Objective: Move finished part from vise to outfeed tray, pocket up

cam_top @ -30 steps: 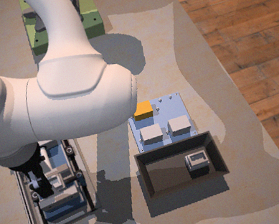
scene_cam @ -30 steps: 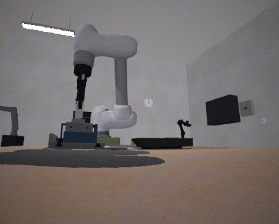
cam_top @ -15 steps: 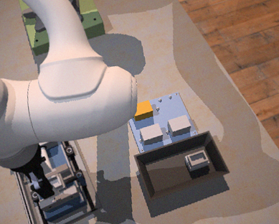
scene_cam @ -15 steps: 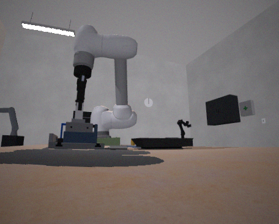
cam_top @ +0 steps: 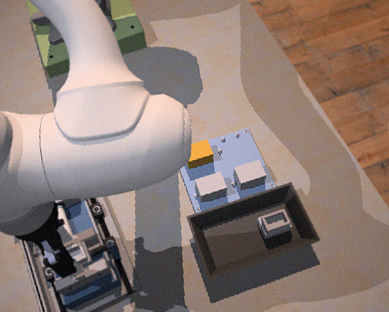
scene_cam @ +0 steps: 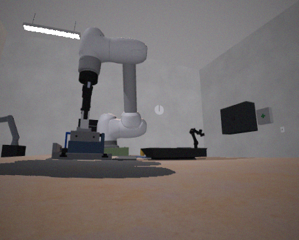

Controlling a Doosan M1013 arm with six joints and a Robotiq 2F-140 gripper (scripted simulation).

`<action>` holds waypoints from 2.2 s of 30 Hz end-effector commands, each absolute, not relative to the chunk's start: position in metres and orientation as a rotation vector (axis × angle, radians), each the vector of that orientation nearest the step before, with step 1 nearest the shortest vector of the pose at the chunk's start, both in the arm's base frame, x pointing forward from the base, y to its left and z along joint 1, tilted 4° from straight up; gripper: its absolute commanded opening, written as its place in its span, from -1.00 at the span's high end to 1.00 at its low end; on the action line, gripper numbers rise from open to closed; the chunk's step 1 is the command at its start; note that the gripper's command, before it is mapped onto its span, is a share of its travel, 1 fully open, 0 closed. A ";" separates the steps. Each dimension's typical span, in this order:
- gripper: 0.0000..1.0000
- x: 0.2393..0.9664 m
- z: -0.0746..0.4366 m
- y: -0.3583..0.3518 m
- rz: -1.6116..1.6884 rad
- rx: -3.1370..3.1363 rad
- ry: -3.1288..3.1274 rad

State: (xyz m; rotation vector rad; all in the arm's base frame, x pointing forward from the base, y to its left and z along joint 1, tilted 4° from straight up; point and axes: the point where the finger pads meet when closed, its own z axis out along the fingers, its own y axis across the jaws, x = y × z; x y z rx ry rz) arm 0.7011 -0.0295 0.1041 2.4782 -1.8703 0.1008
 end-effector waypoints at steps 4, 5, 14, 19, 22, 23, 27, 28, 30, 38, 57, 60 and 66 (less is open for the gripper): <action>0.20 0.701 0.104 -0.029 0.101 2.478 -1.870; 0.20 0.701 0.104 -0.029 0.101 2.478 -1.870; 0.20 0.701 0.104 -0.029 0.101 2.478 -1.870; 0.20 0.701 0.104 -0.029 0.101 2.478 -1.870; 0.20 0.701 0.104 -0.029 0.101 2.478 -1.870; 0.20 0.701 0.104 -0.029 0.101 2.478 -1.870; 0.20 0.701 0.104 -0.029 0.101 2.478 -1.870; 0.20 0.701 0.104 -0.029 0.101 2.478 -1.870; 0.20 0.701 0.104 -0.029 0.101 2.478 -1.870; 0.20 0.701 0.104 -0.029 0.101 2.478 -1.870; 1.00 0.701 0.104 -0.029 0.101 2.478 -1.870; 1.00 0.701 0.104 -0.029 0.101 2.478 -1.870; 1.00 0.701 0.104 -0.029 0.101 2.478 -1.870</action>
